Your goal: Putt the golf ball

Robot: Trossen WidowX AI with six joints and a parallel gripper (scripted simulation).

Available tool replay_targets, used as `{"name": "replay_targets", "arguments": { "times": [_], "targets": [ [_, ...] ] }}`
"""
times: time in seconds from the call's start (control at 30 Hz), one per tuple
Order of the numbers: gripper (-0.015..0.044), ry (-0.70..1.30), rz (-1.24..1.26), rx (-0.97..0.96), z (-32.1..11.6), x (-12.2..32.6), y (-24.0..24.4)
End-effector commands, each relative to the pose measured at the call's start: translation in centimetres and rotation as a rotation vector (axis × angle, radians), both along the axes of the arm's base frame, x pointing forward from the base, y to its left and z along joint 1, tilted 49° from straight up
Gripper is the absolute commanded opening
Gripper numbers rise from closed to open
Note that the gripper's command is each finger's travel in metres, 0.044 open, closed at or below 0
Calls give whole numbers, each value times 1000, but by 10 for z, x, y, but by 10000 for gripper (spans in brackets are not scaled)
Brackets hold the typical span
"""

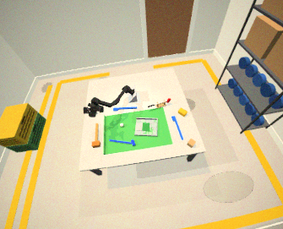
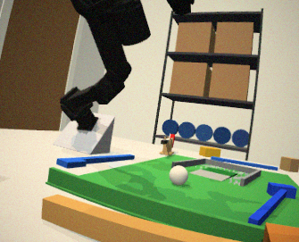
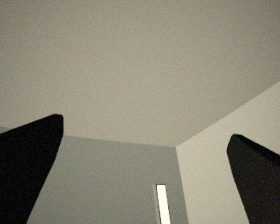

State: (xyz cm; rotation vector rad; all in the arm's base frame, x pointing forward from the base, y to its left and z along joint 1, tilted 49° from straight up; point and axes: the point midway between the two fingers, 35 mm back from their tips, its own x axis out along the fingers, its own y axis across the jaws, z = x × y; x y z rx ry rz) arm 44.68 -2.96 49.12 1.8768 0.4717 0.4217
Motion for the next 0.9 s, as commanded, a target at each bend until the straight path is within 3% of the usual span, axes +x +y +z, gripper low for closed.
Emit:
{"name": "replay_targets", "arguments": {
  "times": [0.0, 0.13, 0.5, 0.87],
  "targets": [
    [426, -2, -3, 2, 1, 0, 0],
    [440, -85, -68, 26, 28, -18, -9],
    [440, -505, -287, -78, 141, -134, -38],
    [440, -940, -461, -341, 215, -286, 15]
  ]
}}
